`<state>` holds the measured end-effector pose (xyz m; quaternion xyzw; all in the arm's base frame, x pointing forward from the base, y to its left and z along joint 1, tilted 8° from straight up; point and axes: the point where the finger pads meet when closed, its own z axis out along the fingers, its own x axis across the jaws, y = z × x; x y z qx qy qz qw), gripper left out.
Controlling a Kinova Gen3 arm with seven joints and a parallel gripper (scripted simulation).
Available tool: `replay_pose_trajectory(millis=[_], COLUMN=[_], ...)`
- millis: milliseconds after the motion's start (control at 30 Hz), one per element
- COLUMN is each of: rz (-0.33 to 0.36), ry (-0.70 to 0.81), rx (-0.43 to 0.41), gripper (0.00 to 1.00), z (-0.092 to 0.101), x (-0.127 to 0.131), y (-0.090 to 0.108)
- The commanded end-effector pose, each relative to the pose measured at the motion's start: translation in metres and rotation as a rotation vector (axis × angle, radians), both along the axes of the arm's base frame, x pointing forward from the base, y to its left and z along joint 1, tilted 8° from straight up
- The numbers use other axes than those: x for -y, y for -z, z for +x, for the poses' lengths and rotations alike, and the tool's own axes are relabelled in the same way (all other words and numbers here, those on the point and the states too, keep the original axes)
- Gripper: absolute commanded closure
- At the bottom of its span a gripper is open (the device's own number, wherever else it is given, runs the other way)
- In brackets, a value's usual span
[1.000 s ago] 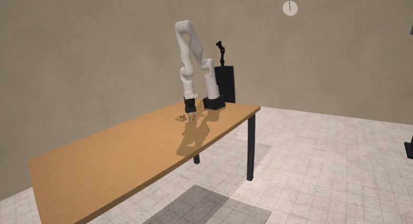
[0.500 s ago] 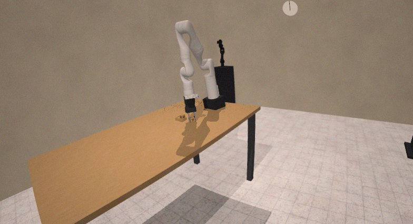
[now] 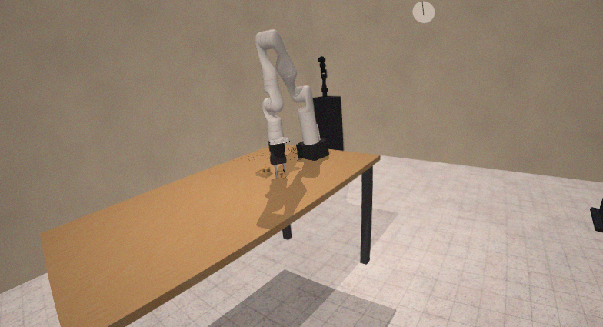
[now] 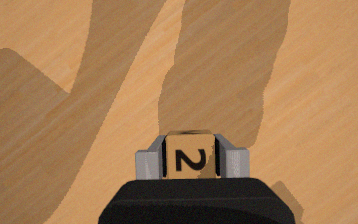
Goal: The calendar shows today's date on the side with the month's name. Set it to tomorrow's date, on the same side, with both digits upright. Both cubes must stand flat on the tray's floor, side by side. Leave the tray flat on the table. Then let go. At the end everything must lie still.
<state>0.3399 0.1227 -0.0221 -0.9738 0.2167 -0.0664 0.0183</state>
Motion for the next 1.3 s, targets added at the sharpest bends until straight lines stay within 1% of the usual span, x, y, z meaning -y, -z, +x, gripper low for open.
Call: replay_pose_trajectory(millis=[0,200,333,467,533,833,1000,1267], rz=[0.003,0.002,0.001,0.002,0.002,0.006,0.006,0.006], ry=[0.005,0.005,0.005,0.005,0.005,0.005,0.005,0.005], rx=[0.008,0.0,-0.002,-0.001,-0.001,0.003,0.003,0.001], gripper=[0.4,0.4,0.4,0.4,0.4,0.4,0.4,0.4], z=[0.004,0.0,-0.003,-0.005,-0.005,-0.008,-0.011,-0.013], x=[-0.001,0.0,0.0,0.0,0.0,-0.001,-0.001,-0.001], y=[0.0,-0.006,-0.016,-0.033,-0.033,-0.075,-0.092,-0.1])
